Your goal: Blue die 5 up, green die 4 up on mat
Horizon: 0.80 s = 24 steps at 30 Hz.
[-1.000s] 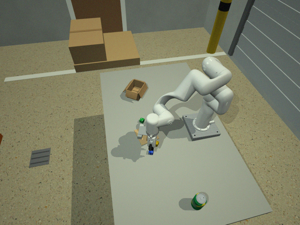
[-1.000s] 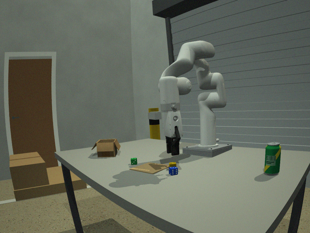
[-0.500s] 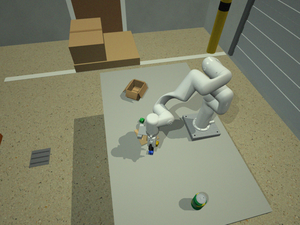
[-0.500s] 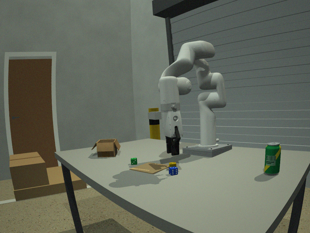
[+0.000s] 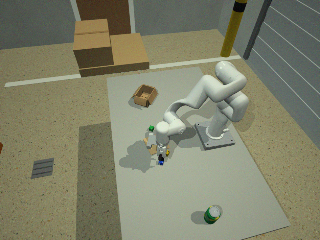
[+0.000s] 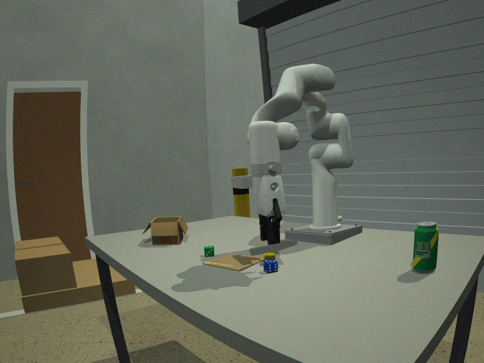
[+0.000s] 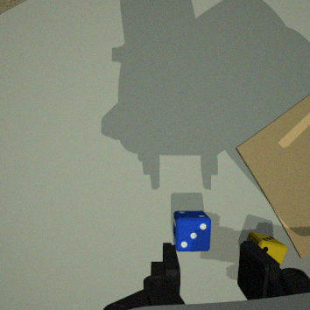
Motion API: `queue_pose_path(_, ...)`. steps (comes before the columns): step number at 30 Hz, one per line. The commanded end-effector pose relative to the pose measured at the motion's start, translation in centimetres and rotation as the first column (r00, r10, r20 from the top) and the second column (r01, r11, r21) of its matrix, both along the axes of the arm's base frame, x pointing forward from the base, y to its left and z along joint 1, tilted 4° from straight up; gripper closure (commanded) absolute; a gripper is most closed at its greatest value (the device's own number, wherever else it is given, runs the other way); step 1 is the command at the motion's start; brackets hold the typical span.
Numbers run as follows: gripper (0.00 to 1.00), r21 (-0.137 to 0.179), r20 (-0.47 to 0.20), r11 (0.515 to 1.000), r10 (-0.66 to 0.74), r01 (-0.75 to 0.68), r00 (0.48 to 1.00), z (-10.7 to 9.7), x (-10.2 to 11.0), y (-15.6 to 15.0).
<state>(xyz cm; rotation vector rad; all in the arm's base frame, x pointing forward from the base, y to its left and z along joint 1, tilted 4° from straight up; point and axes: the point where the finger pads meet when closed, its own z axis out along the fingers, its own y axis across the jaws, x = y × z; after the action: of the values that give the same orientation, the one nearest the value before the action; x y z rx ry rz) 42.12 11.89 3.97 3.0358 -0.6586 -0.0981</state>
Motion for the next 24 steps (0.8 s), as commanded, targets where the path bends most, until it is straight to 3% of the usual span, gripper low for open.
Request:
queue_pose_path(1, 0.53, 0.001, 0.004, 1.0, 0.0, 0.0, 1.0, -0.3, 0.1, 0.0)
queue_pose_path(24, 0.53, 0.001, 0.004, 1.0, 0.0, 0.0, 1.0, -3.2, -0.1, -0.1)
